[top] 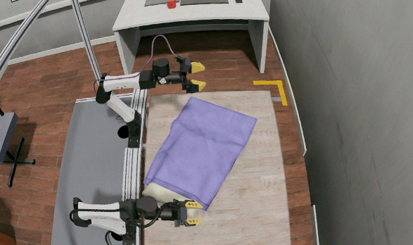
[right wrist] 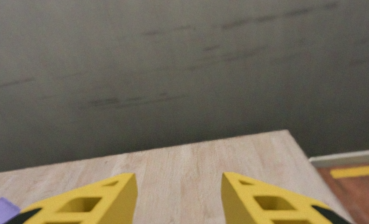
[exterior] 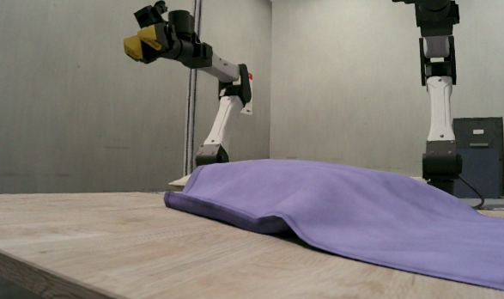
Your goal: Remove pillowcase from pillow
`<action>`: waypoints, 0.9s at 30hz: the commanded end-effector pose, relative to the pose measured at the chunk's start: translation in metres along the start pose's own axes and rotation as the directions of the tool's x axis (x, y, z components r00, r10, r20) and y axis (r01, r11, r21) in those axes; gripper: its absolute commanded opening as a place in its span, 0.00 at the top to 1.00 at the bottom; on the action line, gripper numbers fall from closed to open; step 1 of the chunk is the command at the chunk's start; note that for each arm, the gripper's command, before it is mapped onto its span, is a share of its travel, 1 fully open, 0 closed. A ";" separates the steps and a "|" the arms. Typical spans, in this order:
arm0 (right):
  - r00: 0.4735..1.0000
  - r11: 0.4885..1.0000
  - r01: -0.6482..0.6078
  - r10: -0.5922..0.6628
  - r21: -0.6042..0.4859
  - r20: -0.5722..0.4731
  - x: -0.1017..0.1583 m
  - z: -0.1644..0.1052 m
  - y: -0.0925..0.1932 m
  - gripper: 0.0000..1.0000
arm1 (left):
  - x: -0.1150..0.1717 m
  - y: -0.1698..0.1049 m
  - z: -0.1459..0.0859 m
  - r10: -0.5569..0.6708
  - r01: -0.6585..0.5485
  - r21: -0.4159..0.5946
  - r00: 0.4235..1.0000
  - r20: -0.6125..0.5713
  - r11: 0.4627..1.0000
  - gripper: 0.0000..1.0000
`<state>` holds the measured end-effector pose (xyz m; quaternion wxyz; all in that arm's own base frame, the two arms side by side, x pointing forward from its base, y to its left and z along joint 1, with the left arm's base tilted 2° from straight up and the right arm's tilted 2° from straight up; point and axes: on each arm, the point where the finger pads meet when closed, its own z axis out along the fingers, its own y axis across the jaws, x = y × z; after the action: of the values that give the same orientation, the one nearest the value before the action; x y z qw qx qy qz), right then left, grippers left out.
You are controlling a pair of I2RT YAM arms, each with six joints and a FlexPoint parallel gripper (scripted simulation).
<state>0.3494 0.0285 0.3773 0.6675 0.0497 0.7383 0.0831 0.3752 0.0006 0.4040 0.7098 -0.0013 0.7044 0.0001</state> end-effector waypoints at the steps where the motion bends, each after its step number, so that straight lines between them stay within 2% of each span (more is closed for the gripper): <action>1: 0.987 0.992 -0.128 0.129 0.008 -0.092 0.028 -0.016 0.008 0.55 | -0.019 -0.005 -0.005 0.010 -0.011 0.017 0.999 0.051 1.000 0.00; 11: 0.906 0.938 -0.347 0.335 0.001 -0.260 0.077 -0.060 0.040 0.55 | -0.019 -0.005 -0.005 0.010 -0.011 0.017 0.999 0.051 1.000 0.00; 14: 0.896 0.929 -0.369 0.354 -0.008 -0.269 0.077 -0.065 0.045 0.55 | -0.019 -0.005 -0.005 0.010 -0.011 0.017 0.999 0.051 1.000 0.00; 15: 0.882 0.924 -0.382 0.365 0.000 -0.300 0.089 -0.068 0.047 0.55 | -0.019 -0.005 -0.005 0.010 -0.011 0.017 0.999 0.051 1.000 0.00; 27: 0.700 0.830 -0.555 0.501 0.054 -0.509 0.145 -0.125 0.076 0.55 | -0.019 -0.005 -0.005 0.010 -0.011 0.017 0.999 0.051 1.000 0.00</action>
<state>0.2241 0.1207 0.2847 0.4459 0.1612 0.8216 0.3164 0.3752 0.0006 0.4041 0.7098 -0.0013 0.7044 0.0001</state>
